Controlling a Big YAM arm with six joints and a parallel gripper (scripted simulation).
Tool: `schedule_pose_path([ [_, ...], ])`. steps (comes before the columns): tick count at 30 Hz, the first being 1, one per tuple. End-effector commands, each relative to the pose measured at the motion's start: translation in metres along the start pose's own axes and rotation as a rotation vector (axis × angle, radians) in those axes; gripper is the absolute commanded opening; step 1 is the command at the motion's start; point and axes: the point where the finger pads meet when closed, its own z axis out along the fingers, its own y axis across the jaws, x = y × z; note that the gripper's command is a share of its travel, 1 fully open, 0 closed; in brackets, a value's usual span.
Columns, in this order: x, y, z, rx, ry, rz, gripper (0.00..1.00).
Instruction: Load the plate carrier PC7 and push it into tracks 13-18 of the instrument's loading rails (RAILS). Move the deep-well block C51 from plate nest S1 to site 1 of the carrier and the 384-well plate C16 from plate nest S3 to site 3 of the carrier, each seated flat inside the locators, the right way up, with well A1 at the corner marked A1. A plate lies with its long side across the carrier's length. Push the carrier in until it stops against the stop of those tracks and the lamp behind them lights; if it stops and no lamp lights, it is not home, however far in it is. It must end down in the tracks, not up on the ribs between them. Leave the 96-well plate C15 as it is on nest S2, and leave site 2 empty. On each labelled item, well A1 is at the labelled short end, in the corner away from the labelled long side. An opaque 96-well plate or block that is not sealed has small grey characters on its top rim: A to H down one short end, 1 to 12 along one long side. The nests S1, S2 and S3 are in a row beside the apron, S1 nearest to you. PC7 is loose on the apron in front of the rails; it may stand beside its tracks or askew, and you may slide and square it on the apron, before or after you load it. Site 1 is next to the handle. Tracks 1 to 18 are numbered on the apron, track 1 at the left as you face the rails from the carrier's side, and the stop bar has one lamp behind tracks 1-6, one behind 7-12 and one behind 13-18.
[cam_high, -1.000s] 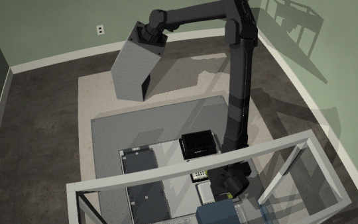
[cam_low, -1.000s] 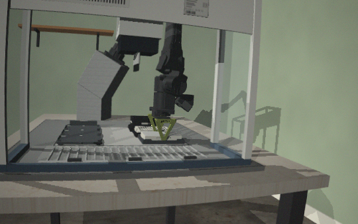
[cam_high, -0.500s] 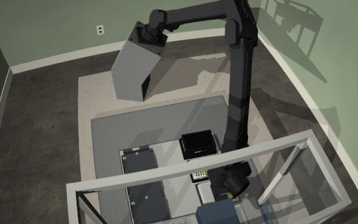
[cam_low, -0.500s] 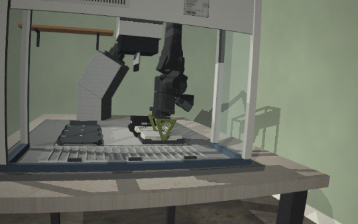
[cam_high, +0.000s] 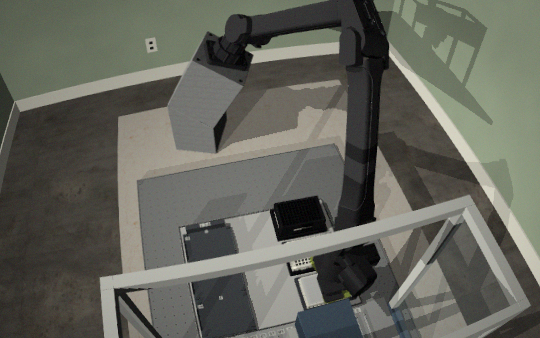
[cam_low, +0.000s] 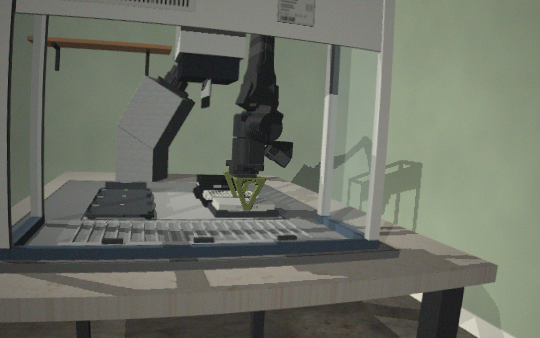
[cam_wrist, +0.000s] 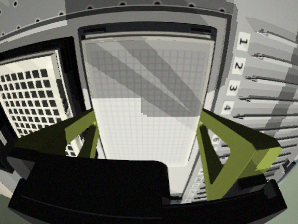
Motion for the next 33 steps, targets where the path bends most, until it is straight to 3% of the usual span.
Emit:
schedule_pose_path([
  [1, -0.004, -0.015, -0.011, 0.034, -0.011, -0.010, 0.00],
  [24, -0.004, -0.015, -0.011, 0.034, -0.011, -0.010, 0.00],
  [25, -0.002, -0.018, -0.025, 0.054, -0.014, -0.018, 0.00],
  [26, 0.002, -0.017, -0.029, 0.048, -0.011, -0.009, 0.00],
  [33, 0.003, -0.014, -0.047, 0.035, -0.007, -0.003, 0.00],
])
